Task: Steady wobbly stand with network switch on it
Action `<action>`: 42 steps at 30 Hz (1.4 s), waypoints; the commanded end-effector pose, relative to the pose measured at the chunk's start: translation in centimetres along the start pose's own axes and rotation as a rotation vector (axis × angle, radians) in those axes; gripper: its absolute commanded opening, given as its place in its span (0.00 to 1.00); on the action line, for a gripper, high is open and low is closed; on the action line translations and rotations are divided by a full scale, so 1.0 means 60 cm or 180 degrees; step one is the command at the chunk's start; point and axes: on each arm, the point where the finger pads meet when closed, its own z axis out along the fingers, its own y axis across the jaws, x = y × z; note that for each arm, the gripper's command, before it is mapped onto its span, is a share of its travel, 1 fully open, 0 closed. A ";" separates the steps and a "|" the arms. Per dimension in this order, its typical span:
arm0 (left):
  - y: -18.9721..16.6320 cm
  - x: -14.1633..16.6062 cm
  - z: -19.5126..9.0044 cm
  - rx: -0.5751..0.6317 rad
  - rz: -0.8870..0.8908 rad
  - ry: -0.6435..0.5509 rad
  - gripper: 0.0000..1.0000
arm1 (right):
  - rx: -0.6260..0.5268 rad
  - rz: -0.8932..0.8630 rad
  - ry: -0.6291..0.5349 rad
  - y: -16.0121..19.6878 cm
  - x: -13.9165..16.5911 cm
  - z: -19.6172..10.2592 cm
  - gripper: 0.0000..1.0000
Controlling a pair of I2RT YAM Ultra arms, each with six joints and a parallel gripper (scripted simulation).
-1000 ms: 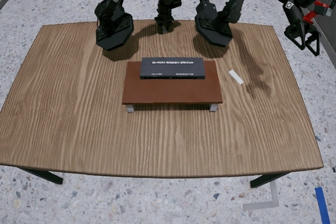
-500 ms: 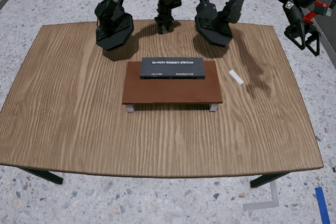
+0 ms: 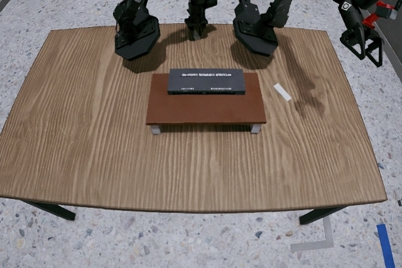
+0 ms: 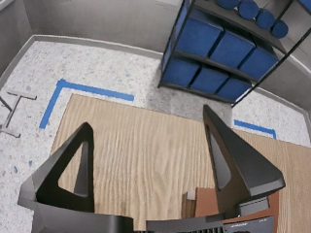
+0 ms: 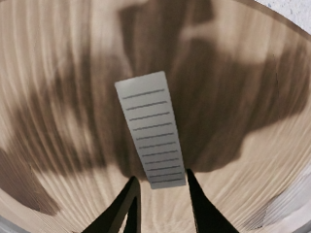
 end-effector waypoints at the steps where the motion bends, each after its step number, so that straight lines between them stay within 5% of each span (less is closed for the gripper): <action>1: -0.010 -0.010 -0.012 0.0052 0.0021 -0.0036 1.00 | 0.0133 -0.0008 -0.0052 -0.029 -0.014 -0.059 0.40; 8: -0.010 -0.010 -0.012 0.0052 0.0021 -0.0036 1.00 | 0.0112 -0.0003 -0.0058 -0.023 -0.014 -0.108 0.40; 15: -0.010 -0.010 -0.012 0.0052 0.0021 -0.0036 1.00 | -0.0083 -0.0014 -0.0015 0.022 -0.006 -0.061 0.40; 18: -0.010 -0.010 -0.012 0.0052 0.0021 -0.0036 1.00 | 0.0288 -0.0005 -0.0086 -0.046 -0.019 -0.105 0.40; 42: -0.010 -0.010 -0.012 0.0052 0.0021 -0.0036 1.00 | 0.0254 0.0049 -0.0104 -0.043 -0.010 -0.105 0.43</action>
